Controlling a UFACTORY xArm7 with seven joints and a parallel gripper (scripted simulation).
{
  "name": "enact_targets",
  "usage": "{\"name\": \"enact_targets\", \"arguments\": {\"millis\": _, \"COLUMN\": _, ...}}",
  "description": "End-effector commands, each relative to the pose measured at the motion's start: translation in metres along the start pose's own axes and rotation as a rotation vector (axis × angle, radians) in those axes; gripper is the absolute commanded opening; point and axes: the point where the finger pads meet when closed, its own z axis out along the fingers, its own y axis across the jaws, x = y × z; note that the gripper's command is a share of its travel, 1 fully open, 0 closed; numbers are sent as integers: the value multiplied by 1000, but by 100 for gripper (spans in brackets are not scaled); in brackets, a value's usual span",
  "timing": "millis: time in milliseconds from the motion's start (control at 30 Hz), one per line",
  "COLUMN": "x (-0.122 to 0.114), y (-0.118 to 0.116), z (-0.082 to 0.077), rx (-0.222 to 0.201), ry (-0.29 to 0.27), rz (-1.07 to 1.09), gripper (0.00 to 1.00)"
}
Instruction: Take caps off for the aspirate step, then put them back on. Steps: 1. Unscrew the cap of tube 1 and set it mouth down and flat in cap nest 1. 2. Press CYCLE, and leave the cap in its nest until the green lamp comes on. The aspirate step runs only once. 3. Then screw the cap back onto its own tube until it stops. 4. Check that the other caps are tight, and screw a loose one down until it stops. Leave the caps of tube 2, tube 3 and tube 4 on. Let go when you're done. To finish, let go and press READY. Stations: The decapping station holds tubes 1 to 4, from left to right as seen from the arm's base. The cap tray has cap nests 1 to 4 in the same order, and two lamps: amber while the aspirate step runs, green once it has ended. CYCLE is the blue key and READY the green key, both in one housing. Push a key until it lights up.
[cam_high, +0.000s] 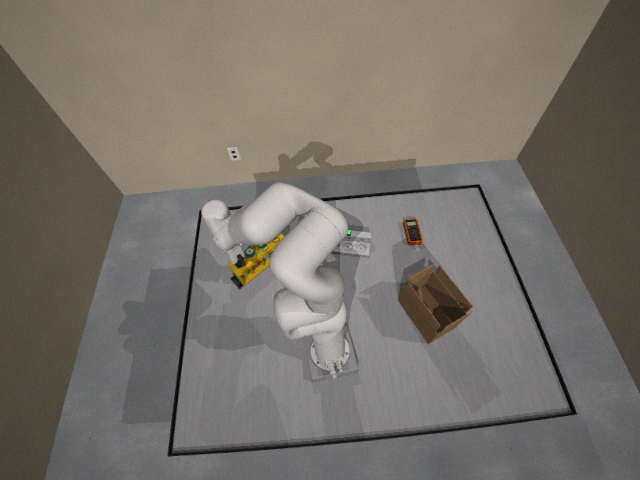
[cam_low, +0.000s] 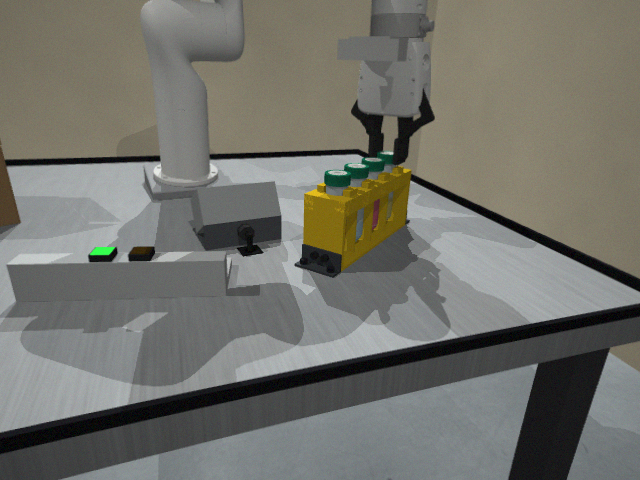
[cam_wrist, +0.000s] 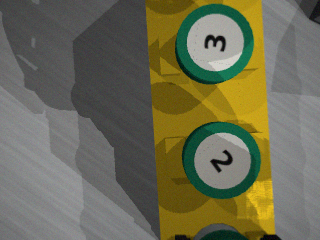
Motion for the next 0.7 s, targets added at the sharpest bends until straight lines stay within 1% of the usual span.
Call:
{"name": "enact_targets", "arguments": {"millis": 0, "x": -1, "y": -1, "z": -1, "rx": 1, "ry": 30, "rz": 277, "gripper": 0}}
{"name": "enact_targets", "arguments": {"millis": 33, "x": -1, "y": -1, "z": -1, "rx": 2, "ry": 30, "rz": 323, "gripper": 0}}
{"name": "enact_targets", "arguments": {"millis": 100, "x": -1, "y": -1, "z": -1, "rx": 2, "ry": 30, "rz": 323, "gripper": 0}}
{"name": "enact_targets", "arguments": {"millis": 367, "x": -1, "y": -1, "z": 0, "rx": 8, "ry": 32, "rz": 726, "gripper": 0}}
{"name": "enact_targets", "arguments": {"millis": 667, "x": -1, "y": -1, "z": 0, "rx": 8, "ry": 32, "rz": 726, "gripper": 0}}
